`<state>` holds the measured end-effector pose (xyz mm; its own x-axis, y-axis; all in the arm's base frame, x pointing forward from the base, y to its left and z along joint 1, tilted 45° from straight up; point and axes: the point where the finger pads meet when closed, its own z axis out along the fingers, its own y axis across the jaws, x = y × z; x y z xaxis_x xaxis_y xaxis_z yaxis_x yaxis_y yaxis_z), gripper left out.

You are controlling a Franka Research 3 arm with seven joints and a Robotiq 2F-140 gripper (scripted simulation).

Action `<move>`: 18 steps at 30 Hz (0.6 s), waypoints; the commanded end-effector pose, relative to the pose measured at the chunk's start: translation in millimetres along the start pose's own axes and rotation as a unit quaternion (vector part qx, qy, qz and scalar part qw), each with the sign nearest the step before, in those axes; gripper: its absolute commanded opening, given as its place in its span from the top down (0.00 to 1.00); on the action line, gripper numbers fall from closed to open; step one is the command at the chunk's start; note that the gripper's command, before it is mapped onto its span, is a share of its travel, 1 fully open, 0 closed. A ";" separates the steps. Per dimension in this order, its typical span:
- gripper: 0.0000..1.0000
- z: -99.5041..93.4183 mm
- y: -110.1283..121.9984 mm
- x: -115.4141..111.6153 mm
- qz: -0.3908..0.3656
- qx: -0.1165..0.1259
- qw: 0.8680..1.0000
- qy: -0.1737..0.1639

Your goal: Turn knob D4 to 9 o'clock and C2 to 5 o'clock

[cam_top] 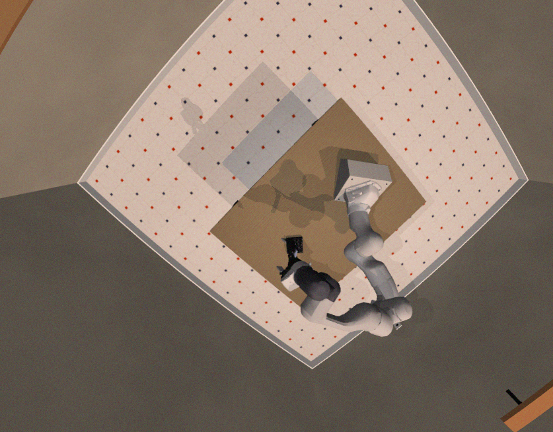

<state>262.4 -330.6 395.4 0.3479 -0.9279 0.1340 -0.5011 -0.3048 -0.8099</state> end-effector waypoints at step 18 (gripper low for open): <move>0.00 1.1 -0.7 -0.6 -0.001 0.000 1.000 -0.001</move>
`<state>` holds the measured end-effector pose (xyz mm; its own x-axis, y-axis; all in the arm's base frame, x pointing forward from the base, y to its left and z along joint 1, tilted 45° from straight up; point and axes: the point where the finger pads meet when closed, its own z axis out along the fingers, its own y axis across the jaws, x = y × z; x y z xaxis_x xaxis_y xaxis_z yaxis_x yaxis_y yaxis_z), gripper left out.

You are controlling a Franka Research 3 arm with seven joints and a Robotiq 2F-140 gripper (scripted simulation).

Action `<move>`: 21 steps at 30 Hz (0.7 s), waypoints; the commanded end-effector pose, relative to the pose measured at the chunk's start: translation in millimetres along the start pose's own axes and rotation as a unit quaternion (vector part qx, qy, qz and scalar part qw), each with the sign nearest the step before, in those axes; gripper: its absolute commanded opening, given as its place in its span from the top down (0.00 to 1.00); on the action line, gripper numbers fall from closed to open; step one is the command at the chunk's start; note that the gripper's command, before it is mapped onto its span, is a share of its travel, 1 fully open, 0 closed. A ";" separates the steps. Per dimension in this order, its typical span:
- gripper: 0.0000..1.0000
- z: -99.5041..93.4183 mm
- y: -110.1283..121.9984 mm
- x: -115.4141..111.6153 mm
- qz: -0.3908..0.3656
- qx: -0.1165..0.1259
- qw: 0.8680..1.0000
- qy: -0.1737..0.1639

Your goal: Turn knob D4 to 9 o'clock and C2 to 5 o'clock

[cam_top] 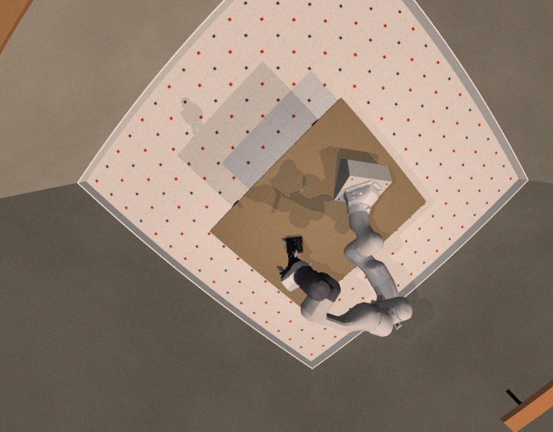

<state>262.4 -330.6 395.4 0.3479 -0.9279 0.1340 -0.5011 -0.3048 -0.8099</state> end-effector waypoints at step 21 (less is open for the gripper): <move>0.00 188.7 -47.8 -195.5 -0.199 -0.035 0.970 -0.138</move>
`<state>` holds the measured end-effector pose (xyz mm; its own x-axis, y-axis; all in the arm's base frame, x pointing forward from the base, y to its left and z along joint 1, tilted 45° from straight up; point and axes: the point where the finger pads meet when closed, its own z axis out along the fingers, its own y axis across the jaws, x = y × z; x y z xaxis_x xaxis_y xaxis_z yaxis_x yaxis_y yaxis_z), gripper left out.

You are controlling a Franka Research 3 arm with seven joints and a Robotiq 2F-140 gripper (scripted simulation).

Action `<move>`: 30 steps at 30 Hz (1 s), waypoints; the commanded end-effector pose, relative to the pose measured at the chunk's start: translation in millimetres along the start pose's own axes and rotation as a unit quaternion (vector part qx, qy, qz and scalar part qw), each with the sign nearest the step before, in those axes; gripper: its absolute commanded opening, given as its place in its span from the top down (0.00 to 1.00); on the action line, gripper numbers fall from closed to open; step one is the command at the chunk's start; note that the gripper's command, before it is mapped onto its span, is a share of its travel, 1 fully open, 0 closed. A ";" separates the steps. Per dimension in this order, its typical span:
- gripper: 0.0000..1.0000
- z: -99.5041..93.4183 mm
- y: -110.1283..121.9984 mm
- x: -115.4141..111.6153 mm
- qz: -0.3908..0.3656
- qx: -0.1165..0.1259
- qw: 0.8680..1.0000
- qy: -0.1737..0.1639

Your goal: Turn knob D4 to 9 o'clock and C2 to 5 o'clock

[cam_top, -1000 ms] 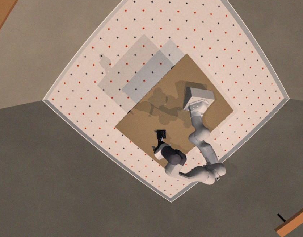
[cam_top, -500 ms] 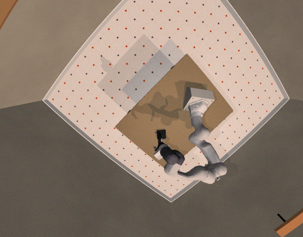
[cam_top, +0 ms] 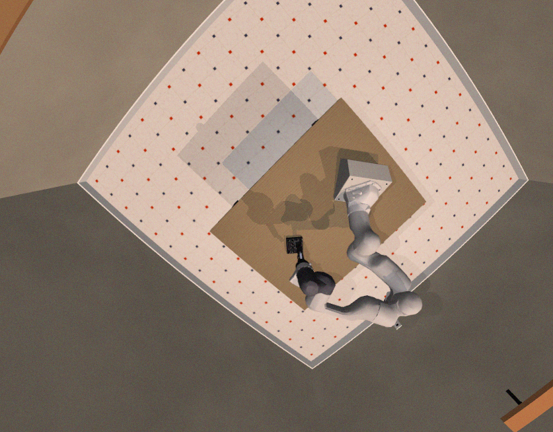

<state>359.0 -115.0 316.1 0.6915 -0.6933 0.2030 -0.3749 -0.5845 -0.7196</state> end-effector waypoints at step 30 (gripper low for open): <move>0.00 45.2 -3.2 -32.1 -0.062 -0.025 0.998 -0.012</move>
